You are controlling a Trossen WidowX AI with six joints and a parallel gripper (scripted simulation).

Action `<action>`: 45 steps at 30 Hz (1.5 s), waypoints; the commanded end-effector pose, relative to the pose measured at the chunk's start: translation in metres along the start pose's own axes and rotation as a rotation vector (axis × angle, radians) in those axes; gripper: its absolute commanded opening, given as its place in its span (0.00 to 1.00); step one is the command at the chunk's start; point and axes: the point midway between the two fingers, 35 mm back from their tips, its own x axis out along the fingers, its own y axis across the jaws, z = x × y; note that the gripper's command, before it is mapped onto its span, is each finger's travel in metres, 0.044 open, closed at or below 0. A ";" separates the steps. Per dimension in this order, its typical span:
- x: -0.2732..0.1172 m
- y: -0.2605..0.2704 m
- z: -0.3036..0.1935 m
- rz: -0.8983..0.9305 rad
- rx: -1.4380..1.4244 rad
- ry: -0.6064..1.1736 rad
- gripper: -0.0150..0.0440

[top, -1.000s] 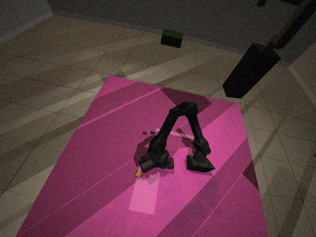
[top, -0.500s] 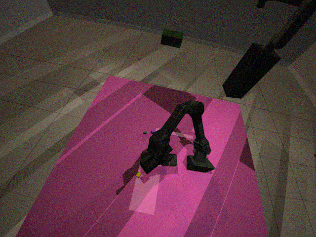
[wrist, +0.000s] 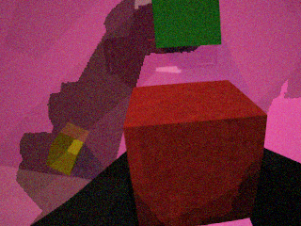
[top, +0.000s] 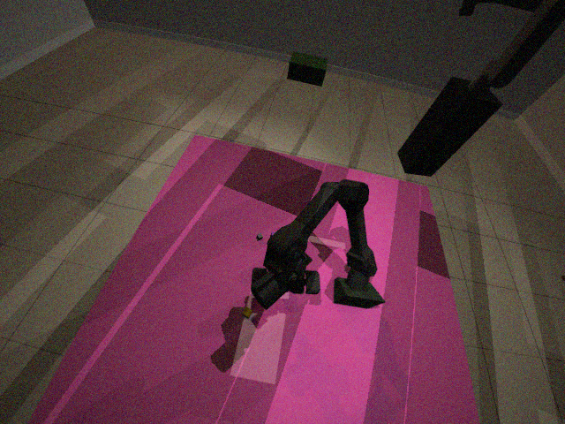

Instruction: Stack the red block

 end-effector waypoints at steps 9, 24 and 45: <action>-0.001 -0.008 0.052 -0.006 0.002 0.001 0.25; 0.033 -0.008 0.045 -0.005 0.002 0.001 0.25; 0.045 -0.008 0.045 -0.005 0.002 0.000 0.25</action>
